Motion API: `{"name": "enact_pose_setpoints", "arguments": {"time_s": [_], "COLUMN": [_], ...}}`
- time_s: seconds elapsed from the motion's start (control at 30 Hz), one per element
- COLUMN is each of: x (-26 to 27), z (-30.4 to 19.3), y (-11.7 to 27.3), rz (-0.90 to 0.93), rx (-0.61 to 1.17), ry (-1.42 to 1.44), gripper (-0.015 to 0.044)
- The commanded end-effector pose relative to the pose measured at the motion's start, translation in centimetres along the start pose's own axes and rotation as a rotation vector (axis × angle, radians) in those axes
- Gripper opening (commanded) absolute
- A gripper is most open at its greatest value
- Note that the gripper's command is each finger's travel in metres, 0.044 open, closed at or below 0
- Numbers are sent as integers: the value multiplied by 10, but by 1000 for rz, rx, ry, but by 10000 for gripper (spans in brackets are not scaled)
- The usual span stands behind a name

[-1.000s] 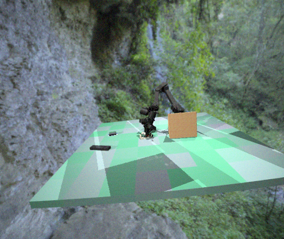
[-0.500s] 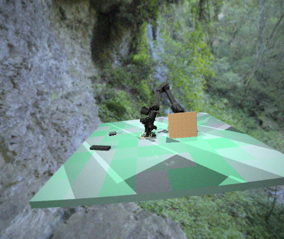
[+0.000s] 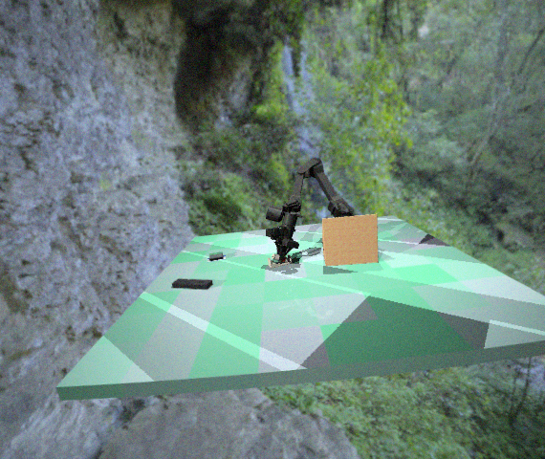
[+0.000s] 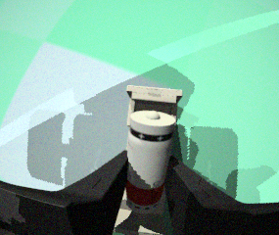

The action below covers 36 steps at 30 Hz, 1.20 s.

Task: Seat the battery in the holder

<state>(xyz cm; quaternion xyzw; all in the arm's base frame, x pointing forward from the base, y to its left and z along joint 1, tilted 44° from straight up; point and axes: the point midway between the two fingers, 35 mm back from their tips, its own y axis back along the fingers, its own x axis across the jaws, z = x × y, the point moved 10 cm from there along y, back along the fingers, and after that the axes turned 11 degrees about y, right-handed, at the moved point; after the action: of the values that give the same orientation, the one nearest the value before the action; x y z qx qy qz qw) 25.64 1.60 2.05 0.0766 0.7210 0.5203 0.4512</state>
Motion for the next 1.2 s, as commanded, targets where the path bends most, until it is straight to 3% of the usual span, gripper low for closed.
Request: {"name": "enact_pose_setpoints", "arguments": {"time_s": [0.0,1.17], "x": [2,-4], "z": [0,22], "y": [-3,-13], "rz": [19,81], "rx": [36,216], "ry": [-1,-29], "gripper": [86,86]}}
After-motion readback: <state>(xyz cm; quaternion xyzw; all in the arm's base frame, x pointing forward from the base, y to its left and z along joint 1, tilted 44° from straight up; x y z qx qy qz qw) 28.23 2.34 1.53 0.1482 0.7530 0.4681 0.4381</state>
